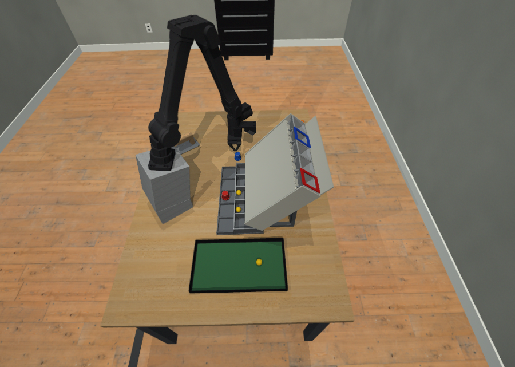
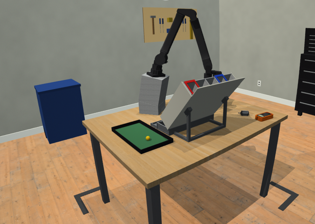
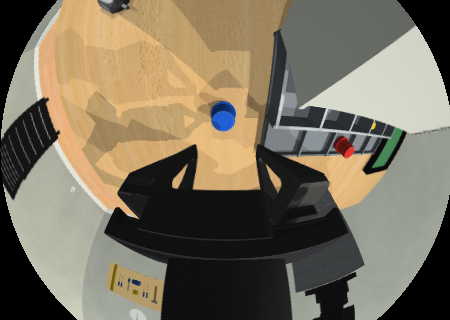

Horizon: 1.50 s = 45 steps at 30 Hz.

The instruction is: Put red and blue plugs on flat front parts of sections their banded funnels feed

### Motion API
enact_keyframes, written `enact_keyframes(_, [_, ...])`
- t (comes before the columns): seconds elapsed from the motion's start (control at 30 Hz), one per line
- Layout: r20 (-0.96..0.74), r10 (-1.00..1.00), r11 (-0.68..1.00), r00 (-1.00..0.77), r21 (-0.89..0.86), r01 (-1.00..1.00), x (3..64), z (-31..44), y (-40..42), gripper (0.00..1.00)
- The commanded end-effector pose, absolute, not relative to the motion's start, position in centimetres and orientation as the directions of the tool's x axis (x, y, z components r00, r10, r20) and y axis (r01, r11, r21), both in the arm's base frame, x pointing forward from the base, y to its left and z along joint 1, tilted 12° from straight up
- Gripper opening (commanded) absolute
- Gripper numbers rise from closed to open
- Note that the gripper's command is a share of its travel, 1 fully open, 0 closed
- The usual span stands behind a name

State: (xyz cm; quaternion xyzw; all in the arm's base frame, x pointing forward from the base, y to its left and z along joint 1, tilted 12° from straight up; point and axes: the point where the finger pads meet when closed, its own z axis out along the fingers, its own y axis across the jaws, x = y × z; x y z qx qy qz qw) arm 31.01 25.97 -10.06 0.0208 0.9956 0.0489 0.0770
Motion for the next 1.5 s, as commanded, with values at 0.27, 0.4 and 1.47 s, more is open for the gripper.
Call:
enact_keyframes(0.27, [-0.175,0.053,0.992,-0.983,0.123,0.032,33.3,-14.2,27.2,0.63])
enact_keyframes(0.4, [-0.199,0.057,0.989,-0.978,0.146,0.028,33.9,-12.9,27.8,0.63])
enact_keyframes(1.47, [-0.181,0.054,0.991,-0.982,0.128,0.031,33.3,-13.8,27.2,0.63])
